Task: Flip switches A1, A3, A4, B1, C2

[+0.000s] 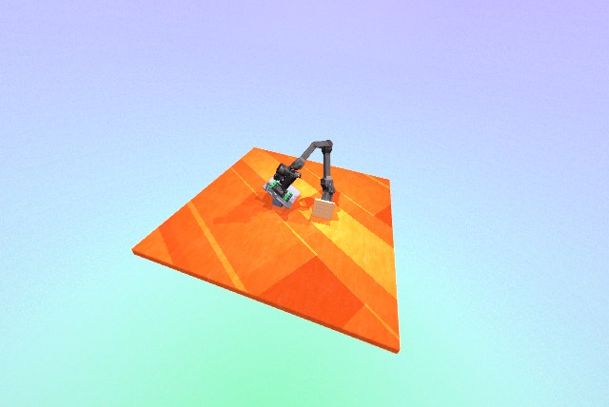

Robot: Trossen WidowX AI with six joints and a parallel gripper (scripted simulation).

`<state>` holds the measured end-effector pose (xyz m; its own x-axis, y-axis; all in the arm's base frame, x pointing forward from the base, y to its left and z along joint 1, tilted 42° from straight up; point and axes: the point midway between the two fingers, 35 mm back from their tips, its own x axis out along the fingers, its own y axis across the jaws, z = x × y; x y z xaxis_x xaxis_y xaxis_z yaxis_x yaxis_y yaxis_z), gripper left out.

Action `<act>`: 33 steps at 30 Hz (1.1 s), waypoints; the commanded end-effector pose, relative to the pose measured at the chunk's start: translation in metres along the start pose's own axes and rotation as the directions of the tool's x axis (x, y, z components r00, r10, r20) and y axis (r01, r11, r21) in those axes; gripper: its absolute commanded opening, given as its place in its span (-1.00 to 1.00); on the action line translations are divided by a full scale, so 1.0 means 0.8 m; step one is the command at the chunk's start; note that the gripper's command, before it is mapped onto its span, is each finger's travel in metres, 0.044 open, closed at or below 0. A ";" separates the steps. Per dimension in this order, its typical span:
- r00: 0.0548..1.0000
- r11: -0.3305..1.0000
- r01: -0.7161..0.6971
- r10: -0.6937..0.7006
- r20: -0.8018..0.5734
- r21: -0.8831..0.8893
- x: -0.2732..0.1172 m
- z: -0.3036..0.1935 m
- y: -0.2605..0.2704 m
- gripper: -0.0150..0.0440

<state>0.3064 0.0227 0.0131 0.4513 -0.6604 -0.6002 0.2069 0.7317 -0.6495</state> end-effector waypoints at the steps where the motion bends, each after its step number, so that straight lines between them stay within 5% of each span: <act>1: 1.000 1.000 -0.002 0.002 0.000 -0.003 0.001 0.000 0.001 -0.49; 33: 1.000 1.000 -0.001 0.001 0.000 -0.003 0.006 0.000 0.001 -0.49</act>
<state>0.3083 0.0197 0.0105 0.4515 -0.6610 -0.5993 0.2074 0.7310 -0.6500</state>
